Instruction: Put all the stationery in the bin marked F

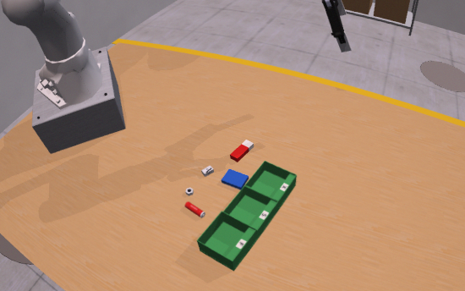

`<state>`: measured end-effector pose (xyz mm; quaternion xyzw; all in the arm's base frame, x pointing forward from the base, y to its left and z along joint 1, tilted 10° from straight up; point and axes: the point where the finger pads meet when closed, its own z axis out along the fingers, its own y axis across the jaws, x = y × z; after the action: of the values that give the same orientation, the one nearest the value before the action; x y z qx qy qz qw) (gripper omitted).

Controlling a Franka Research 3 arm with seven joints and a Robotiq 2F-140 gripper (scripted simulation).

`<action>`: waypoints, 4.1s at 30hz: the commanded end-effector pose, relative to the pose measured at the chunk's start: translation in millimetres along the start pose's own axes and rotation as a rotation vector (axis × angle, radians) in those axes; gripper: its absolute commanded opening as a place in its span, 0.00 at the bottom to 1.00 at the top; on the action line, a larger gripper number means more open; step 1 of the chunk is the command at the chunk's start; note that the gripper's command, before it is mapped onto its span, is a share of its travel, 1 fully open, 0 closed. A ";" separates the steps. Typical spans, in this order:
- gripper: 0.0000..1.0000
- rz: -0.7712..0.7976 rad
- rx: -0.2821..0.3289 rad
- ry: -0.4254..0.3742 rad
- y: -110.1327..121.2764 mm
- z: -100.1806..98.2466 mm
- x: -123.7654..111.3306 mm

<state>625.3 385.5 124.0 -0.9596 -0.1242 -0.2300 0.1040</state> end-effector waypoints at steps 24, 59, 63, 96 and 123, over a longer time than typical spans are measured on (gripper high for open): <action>0.05 0.024 -0.057 -0.048 25.5 3.7 -13.4; 0.05 0.106 -0.195 -0.170 190.2 -82.8 -82.6; 0.05 0.138 -0.236 -0.214 207.7 -94.1 -96.4; 0.05 0.246 -0.344 -0.355 317.6 -179.9 -224.9; 0.05 0.246 -0.344 -0.355 317.6 -179.9 -224.9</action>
<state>449.1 -2.5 131.2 -0.9962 0.0193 -0.0638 -0.0552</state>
